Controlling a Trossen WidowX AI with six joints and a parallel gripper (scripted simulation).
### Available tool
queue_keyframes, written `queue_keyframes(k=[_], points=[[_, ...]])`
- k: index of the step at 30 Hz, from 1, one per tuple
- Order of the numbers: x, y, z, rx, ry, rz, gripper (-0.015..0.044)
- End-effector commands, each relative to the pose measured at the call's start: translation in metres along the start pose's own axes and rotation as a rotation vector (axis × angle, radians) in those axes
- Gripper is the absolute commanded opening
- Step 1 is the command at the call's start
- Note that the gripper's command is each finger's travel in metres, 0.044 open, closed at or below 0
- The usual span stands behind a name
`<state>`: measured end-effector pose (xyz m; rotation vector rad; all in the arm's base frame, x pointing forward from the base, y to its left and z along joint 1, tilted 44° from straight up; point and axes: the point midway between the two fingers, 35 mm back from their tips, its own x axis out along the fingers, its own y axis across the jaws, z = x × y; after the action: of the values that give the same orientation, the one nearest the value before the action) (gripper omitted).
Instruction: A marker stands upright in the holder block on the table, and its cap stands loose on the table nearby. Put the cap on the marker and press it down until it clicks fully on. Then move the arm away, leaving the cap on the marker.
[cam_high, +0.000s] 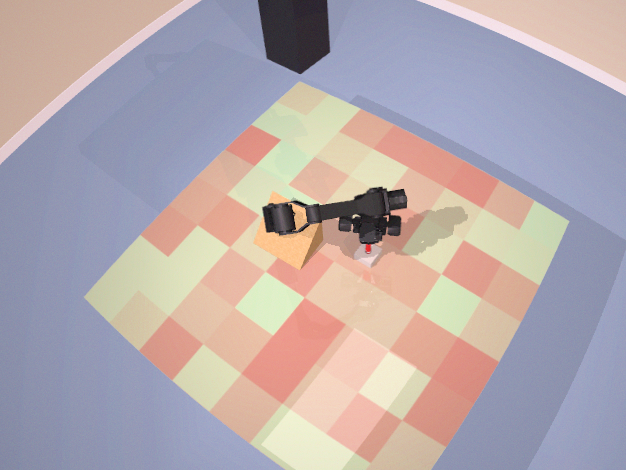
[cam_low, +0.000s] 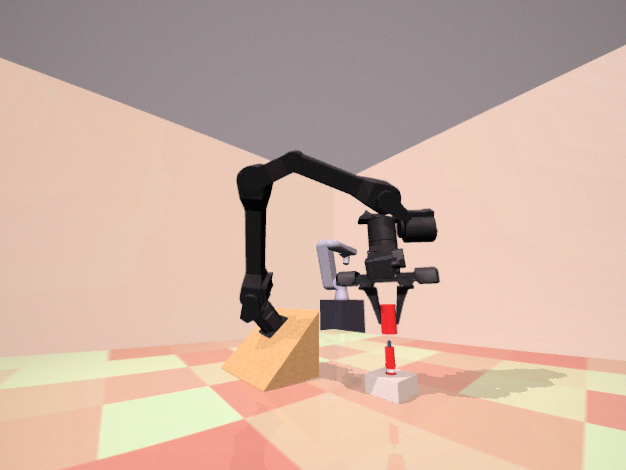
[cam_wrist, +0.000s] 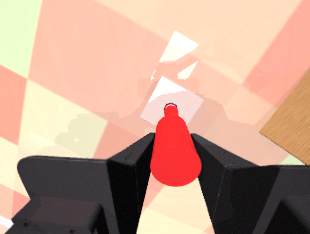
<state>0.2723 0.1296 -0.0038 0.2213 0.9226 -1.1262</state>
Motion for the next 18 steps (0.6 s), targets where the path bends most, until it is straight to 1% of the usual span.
queue_keyframes(k=[1,18], points=[[0.007,-0.001,-0.001,-0.006,0.000,-0.007,0.0000],[0.035,0.000,-0.001,-0.006,-0.001,-0.006,0.0000]])
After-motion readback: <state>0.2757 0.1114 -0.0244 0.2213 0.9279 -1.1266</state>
